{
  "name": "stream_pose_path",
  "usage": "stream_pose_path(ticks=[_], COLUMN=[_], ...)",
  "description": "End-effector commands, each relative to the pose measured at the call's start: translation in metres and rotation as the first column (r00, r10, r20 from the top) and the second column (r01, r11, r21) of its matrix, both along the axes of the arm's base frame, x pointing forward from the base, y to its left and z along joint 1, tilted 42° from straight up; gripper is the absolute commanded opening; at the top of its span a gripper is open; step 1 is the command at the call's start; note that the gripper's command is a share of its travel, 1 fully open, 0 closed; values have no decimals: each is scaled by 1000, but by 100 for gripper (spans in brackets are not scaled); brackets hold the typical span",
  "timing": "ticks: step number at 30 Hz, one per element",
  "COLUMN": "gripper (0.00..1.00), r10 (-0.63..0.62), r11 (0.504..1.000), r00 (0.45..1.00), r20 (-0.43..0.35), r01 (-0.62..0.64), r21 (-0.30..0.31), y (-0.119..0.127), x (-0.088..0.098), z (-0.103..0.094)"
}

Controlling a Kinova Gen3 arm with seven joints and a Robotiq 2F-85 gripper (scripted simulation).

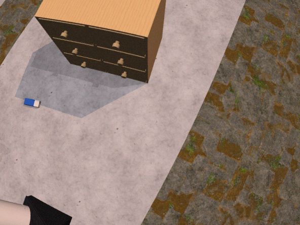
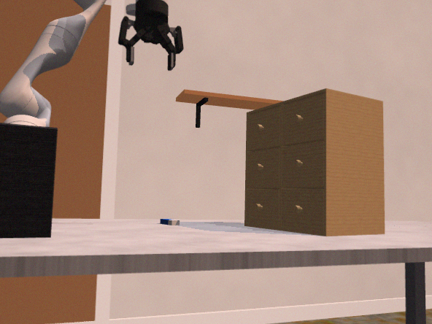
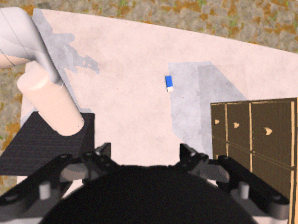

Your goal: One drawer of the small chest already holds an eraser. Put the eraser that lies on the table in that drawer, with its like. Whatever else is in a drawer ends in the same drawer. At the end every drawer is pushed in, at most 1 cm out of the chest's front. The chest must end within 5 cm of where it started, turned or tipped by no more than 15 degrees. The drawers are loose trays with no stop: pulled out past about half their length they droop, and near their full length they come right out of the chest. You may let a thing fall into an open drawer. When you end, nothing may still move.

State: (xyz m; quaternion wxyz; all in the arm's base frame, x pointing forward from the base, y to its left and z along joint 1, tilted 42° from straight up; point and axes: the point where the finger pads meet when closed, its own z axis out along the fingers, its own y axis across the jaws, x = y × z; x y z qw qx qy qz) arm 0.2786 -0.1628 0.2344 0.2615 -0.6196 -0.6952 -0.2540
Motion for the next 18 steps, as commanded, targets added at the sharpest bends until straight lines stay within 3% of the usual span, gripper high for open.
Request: stream_pose_path(ticks=[1, 10, 18], gripper=[100, 100, 100], r10=[-30, -61, -64], r11=[999, 998, 998], r00=[999, 995, 994], r20=[-36, -80, -93], r01=[30, 60, 63], r21=[13, -6, -12], y=[-28, -100, -119], x=[21, 74, 89], z=[-18, -71, -92])
